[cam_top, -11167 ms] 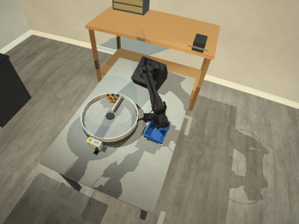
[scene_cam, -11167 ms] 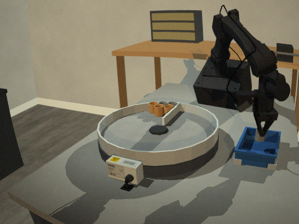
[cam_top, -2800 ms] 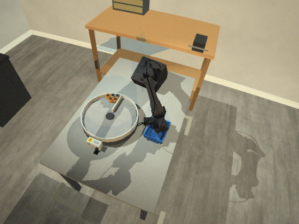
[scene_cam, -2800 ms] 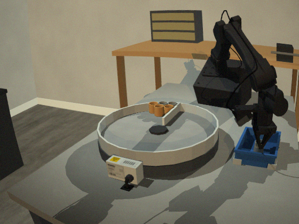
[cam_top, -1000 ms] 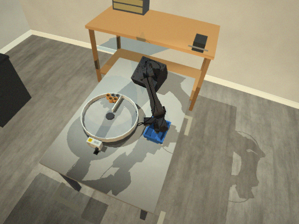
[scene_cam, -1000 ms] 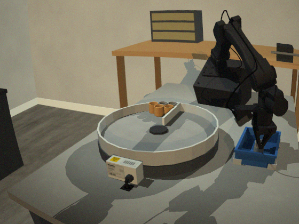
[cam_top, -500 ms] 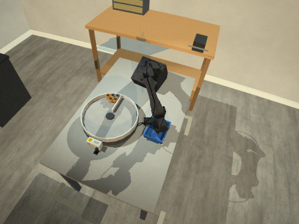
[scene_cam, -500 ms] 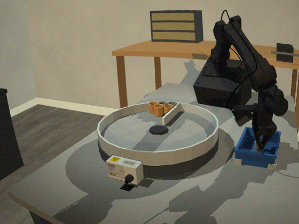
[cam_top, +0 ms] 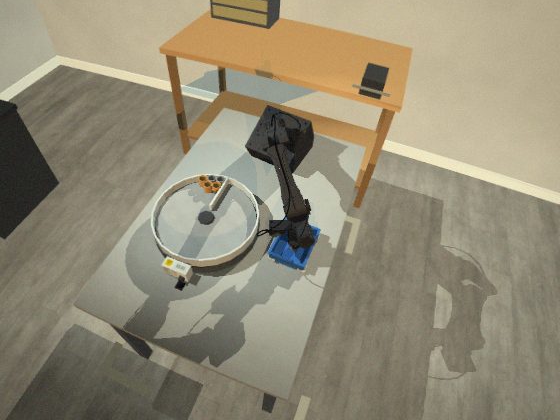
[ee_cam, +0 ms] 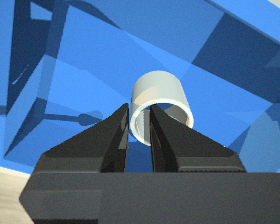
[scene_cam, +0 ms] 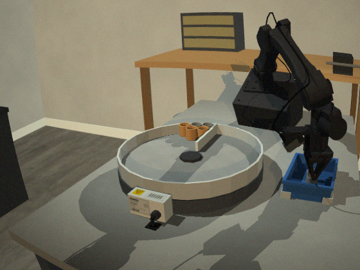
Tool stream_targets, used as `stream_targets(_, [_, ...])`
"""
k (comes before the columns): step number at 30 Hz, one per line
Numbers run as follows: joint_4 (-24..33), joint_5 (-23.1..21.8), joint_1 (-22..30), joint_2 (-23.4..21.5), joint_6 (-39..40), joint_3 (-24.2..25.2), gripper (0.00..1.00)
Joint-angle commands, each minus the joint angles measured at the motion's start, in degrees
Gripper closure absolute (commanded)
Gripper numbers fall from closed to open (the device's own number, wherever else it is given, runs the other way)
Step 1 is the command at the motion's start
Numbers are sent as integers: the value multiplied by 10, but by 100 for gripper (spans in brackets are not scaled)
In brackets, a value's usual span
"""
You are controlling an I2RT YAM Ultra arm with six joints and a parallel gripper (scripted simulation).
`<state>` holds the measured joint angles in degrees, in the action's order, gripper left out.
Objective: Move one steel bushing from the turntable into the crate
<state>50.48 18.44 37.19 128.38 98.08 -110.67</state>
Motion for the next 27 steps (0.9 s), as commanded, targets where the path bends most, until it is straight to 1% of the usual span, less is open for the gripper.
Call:
stream_targets(1, [1,0,8,-14,-3,7,84])
stream_targets(16, [3,0,8,-15,-3,7,84])
stream_targets(23, [15,4,11,-23,5,-8,84])
stream_targets(27, [32,7,16,-36,10,-18,84])
